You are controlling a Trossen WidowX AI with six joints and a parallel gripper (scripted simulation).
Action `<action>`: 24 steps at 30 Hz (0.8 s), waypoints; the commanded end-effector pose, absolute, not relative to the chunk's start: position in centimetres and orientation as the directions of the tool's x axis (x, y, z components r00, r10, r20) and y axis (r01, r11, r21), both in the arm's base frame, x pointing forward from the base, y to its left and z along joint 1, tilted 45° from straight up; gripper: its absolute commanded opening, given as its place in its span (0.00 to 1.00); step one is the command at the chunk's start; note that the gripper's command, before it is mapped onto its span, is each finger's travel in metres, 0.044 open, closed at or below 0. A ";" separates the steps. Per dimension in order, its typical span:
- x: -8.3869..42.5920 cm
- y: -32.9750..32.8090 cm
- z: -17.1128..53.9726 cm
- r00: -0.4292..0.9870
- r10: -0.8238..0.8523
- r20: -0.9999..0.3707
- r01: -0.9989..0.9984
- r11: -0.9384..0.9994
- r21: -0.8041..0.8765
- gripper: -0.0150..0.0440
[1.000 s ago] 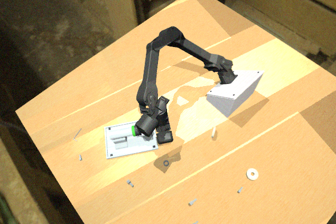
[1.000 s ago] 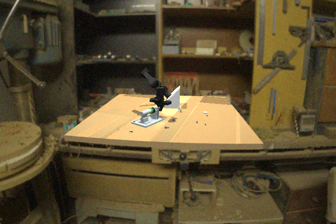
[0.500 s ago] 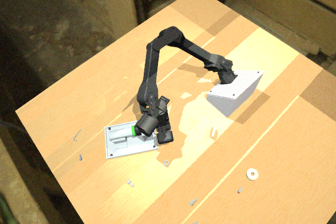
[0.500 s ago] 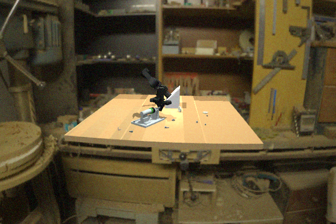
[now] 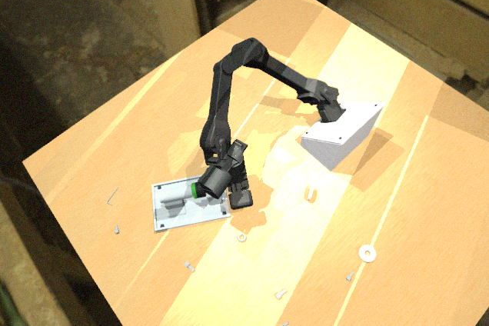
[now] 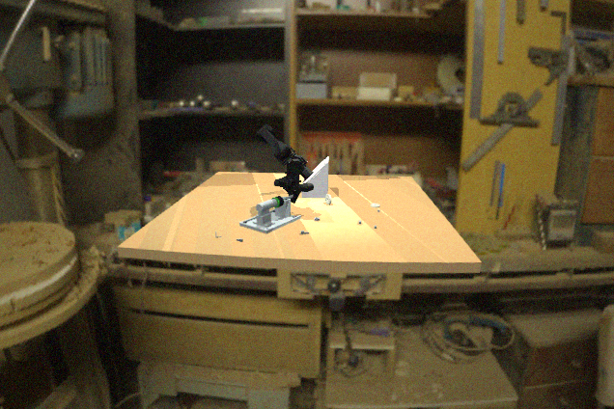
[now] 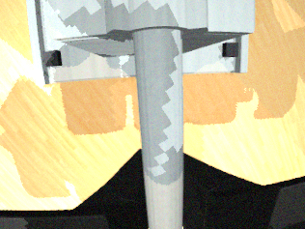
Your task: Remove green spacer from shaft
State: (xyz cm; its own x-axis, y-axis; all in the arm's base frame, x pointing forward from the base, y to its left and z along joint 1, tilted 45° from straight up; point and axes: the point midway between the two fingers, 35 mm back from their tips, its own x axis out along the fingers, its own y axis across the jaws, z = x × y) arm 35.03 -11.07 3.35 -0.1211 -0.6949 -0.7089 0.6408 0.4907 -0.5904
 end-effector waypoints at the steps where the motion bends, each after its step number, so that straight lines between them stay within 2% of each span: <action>1: 34.9 -11.0 3.3 -0.122 -0.694 -0.710 0.643 0.489 -0.589 0.25; 24: 34.8 -10.9 3.2 -0.122 -0.694 -0.710 0.643 0.489 -0.589 0.25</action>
State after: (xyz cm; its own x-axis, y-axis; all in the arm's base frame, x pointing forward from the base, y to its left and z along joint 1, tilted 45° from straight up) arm 34.86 -10.94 3.25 -0.1210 -0.6950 -0.7088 0.6410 0.4906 -0.5904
